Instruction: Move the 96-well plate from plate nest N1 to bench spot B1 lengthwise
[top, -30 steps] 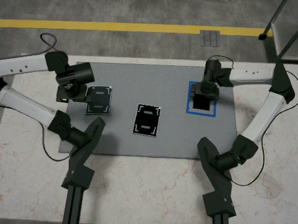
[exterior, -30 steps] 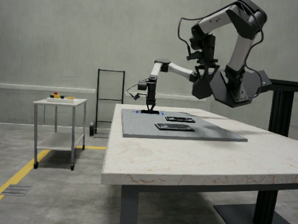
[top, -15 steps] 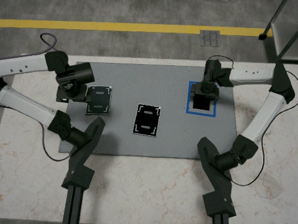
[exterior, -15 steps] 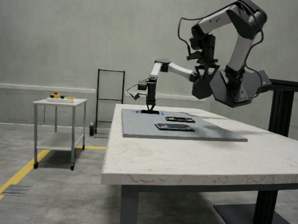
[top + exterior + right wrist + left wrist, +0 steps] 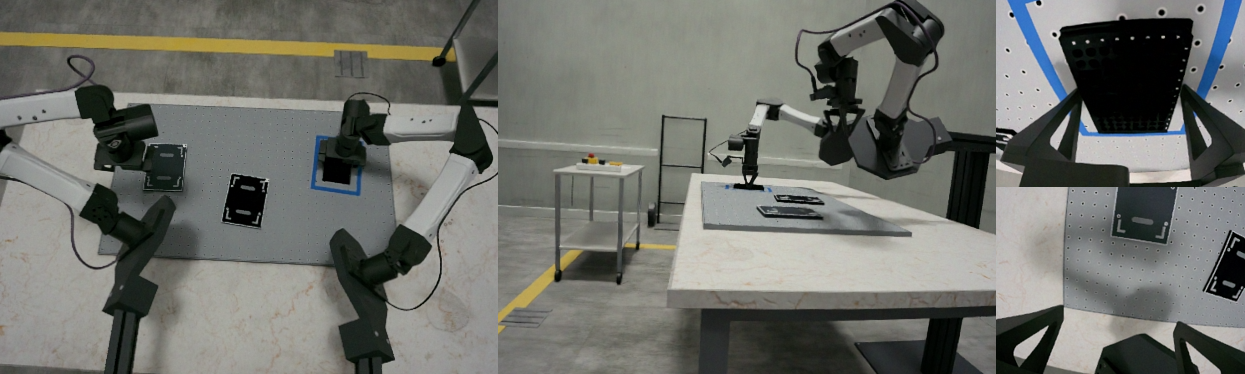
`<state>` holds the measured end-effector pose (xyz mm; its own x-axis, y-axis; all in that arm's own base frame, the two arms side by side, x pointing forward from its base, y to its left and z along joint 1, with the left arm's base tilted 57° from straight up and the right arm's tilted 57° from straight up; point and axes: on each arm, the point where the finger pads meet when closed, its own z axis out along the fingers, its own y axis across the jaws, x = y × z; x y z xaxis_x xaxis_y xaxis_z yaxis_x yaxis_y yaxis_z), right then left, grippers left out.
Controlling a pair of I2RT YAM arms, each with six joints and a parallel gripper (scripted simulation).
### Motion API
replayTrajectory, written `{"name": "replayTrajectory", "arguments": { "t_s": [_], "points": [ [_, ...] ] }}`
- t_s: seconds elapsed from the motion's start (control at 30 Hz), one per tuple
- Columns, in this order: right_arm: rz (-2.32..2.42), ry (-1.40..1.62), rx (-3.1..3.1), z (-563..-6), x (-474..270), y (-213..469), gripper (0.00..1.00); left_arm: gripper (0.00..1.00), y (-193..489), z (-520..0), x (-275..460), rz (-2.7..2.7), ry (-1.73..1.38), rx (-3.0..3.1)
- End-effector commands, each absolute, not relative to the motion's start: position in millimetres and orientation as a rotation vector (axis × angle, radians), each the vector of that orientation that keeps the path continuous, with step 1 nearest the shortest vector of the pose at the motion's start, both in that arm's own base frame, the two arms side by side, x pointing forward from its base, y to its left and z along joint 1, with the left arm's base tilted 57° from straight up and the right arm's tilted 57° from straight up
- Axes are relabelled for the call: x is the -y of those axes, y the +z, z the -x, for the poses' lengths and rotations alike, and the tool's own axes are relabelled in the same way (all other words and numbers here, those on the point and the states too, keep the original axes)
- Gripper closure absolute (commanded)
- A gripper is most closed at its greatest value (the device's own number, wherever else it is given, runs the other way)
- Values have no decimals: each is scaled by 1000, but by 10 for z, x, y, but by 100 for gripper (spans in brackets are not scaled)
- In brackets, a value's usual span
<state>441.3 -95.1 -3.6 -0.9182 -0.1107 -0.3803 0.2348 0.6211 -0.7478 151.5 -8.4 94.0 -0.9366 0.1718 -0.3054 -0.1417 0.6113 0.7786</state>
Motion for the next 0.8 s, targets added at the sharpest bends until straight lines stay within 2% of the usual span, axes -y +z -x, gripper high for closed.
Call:
{"name": "replayTrajectory", "arguments": {
  "t_s": [0.0,0.43,0.77],
  "points": [
    [-94,-1209,-2453,-4419,935,-23,0,0,948,-1504,89,-26,1249,-2489],
    [-123,-1212,-2458,-4385,1050,-19,0,0,948,-1504,89,-26,1249,-2489],
    [-66,-1207,-2448,-4379,789,28,0,0,948,-1504,89,-26,1249,-2489]
  ]
}}
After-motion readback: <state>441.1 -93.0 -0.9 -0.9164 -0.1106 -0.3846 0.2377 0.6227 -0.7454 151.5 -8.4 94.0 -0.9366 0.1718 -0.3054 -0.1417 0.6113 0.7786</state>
